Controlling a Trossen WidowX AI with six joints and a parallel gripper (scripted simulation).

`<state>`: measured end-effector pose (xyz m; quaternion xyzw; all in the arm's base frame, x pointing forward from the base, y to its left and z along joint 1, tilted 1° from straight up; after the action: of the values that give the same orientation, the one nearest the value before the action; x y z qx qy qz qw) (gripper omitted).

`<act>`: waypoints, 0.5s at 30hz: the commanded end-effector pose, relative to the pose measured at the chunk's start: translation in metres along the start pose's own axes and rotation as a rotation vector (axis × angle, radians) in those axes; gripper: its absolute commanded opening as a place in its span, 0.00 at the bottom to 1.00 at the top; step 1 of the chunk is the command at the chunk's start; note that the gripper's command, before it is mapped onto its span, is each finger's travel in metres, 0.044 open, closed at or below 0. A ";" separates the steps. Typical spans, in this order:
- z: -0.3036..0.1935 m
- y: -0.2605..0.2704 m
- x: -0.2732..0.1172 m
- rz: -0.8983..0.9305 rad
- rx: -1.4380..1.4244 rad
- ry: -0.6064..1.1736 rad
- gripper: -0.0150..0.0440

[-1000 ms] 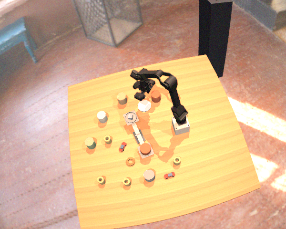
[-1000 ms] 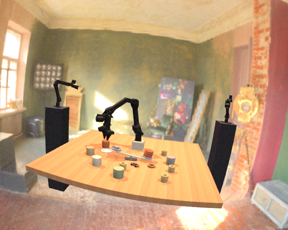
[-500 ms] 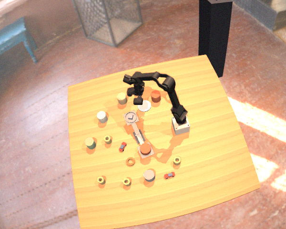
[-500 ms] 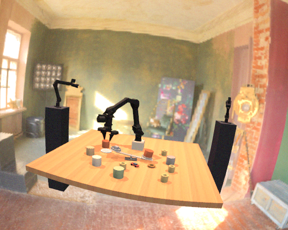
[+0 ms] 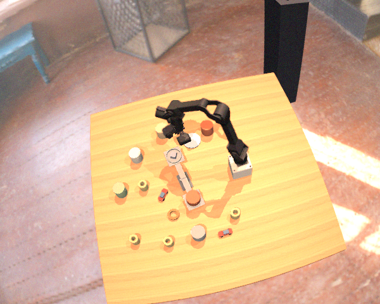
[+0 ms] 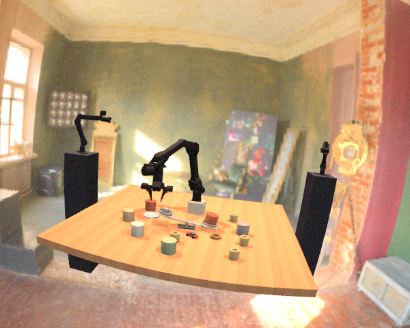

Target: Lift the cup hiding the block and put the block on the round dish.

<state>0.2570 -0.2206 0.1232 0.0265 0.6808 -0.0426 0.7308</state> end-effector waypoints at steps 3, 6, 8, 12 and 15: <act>0.016 0.015 -0.005 0.000 -0.216 0.003 0.69; 0.022 0.023 -0.007 0.002 -0.317 0.005 0.69; 0.026 0.028 -0.008 0.003 -0.385 0.006 0.69; 0.034 0.040 -0.010 0.007 -0.519 0.008 0.69; 0.040 0.048 -0.012 0.009 -0.621 0.009 0.69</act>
<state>0.2925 -0.1841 0.1336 -0.1530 0.6729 0.1338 0.7113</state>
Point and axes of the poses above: the point midway between the two fingers, 35 mm back from their tips, its own x axis out along the fingers, its own y axis across the jaws, z = x × y, the point moved 4 cm from there along -x, back along the fingers, and after that the axes turned 14 degrees about x, right-handed, at the moved point
